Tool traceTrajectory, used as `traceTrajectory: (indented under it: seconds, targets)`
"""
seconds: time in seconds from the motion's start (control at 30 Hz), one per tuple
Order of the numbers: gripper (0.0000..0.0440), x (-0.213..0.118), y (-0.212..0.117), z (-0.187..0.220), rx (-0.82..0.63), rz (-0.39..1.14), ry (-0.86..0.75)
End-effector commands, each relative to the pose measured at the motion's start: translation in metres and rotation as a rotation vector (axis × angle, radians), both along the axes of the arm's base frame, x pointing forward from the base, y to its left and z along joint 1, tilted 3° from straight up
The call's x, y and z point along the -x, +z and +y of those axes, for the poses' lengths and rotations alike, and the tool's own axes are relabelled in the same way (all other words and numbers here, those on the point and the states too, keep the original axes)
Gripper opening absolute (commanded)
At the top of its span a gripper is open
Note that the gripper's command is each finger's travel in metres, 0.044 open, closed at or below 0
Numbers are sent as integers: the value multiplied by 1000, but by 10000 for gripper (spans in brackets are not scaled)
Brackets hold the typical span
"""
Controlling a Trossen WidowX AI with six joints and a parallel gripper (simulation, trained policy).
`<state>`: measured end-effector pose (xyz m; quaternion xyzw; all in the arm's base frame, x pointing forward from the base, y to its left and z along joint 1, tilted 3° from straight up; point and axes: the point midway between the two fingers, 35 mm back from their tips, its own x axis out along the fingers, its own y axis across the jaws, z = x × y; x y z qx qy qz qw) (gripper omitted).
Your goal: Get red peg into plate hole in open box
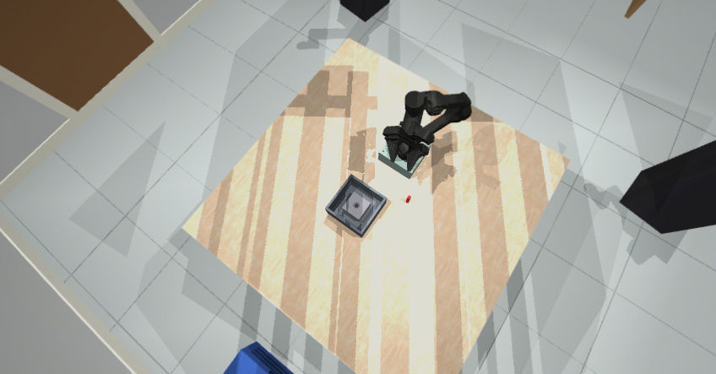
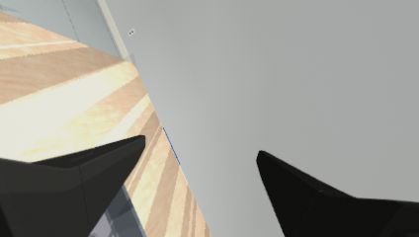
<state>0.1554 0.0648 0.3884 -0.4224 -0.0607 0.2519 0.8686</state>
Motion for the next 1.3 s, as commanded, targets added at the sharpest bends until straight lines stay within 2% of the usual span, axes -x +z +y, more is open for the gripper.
traceTrajectory:
  seconds: [0.0,0.7,1.27]
  targets:
    - [440,-8,-15,-5,-92,118,-34]
    - [440,-27,-87,-14,-502,680,-234]
    - [440,-24,-146,-12,-761,1132,-497]
